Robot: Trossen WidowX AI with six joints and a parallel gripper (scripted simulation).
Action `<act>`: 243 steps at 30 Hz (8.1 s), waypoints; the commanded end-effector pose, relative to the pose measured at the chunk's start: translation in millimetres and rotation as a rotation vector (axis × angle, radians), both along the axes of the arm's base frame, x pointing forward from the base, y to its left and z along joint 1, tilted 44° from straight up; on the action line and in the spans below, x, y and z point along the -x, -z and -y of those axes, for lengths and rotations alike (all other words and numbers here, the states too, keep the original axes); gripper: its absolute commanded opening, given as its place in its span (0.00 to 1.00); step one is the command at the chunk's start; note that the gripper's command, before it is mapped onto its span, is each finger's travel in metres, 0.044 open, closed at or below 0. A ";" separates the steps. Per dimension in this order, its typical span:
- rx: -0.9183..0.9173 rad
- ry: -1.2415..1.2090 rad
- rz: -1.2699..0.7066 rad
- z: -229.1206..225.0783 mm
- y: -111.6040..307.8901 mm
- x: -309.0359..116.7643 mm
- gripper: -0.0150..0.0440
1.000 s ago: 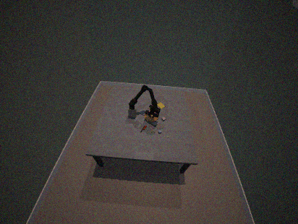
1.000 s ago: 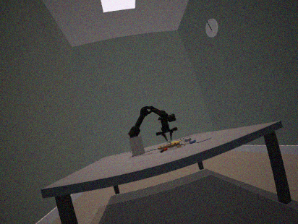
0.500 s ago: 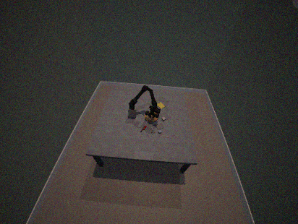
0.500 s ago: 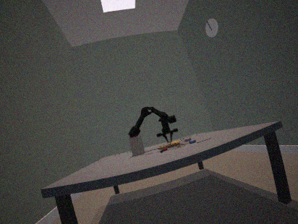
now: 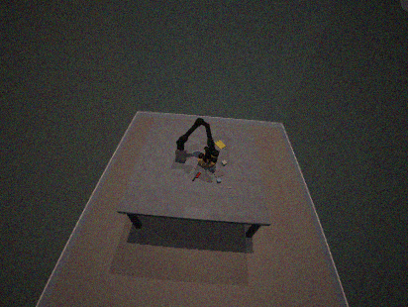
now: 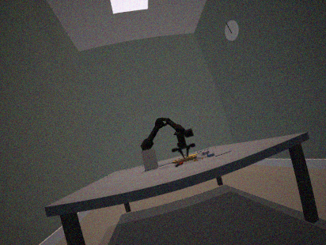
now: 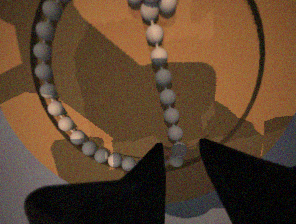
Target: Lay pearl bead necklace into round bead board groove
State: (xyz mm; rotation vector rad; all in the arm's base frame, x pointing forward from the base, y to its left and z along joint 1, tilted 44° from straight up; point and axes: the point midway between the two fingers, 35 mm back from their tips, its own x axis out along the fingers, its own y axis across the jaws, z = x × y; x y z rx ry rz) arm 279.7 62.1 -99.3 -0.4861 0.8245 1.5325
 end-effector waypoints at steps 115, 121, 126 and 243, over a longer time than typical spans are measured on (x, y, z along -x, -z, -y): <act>-0.039 -0.182 0.165 23.7 -27.7 -14.0 0.60; -0.040 -0.182 0.165 18.8 -22.5 -13.0 0.46; -0.035 -0.184 0.178 18.1 -21.6 -15.1 0.46; -0.041 -0.182 0.166 5.0 0.7 -21.8 1.00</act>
